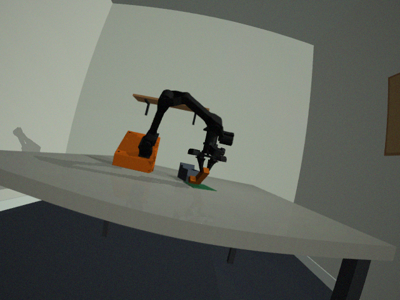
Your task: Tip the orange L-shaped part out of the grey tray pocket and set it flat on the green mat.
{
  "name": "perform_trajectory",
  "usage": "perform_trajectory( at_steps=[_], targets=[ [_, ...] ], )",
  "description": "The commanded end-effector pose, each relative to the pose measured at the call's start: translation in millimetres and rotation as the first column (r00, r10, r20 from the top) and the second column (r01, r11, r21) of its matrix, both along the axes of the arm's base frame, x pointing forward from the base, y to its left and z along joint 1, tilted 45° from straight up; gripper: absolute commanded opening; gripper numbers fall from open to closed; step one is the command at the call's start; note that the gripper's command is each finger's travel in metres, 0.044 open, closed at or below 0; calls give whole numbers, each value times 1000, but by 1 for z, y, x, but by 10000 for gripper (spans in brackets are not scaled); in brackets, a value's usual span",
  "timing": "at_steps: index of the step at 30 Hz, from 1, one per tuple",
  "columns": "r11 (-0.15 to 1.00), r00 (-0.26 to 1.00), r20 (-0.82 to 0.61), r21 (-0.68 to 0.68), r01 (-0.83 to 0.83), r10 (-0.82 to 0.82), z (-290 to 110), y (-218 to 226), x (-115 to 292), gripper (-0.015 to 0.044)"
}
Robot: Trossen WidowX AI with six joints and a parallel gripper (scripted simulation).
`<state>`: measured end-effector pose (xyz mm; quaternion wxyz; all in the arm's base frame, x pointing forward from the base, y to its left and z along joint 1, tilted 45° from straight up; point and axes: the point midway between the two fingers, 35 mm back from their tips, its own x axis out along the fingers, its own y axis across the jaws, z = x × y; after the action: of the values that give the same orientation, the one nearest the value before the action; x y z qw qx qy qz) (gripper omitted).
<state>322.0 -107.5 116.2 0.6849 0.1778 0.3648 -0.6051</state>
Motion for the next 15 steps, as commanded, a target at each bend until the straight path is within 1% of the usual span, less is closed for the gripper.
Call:
perform_trajectory(
  at_steps=[1,4,8,12,15],
  targets=[
    [1000,1000,0,0,1,-1,0,0,0,210],
    [1000,1000,1,1,0,0,5,5,1,289],
    [1000,1000,2,4,-2,2,31,31,4,394],
    [1000,1000,4,0,-4,4,64,62,0,400],
    [1000,1000,4,0,-4,4,65,63,0,400]
  ],
)
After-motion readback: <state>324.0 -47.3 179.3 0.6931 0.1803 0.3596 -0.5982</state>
